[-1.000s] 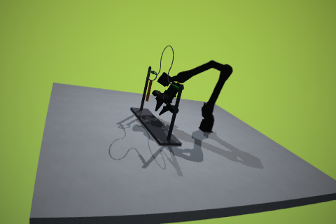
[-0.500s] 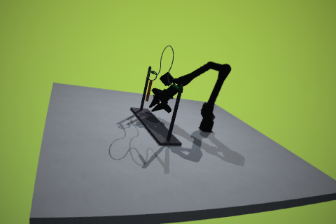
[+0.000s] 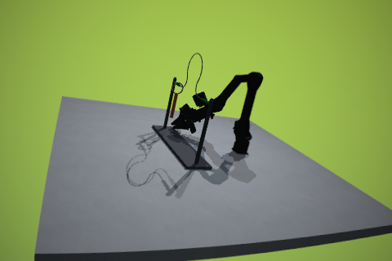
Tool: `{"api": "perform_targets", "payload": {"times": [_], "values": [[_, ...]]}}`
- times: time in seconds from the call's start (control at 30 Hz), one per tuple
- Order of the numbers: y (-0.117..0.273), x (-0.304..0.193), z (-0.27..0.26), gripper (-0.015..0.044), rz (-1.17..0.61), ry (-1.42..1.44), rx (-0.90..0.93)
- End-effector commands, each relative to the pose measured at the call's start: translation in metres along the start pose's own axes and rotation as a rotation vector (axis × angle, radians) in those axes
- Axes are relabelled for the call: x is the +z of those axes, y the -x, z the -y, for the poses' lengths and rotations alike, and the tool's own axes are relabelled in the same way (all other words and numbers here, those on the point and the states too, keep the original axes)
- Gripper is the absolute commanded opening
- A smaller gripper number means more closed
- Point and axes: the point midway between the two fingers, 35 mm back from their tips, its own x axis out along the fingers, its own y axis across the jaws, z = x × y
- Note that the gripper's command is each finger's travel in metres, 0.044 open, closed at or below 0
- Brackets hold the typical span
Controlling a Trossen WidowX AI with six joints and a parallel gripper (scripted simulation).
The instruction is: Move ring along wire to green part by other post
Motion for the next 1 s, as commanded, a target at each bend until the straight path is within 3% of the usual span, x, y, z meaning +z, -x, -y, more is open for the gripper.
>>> {"api": "perform_targets", "payload": {"times": [0.0,0.47,0.67,0.97], "values": [[0.005,-0.006,-0.001,0.016,0.088,-0.055,0.013],[0.069,-0.018,-0.028,0.016,0.475,-0.138,0.117],[0.071,-0.015,-0.03,0.016,0.485,-0.136,0.125],[0.057,0.038,-0.026,0.016,0.486,-0.134,0.124]]}}
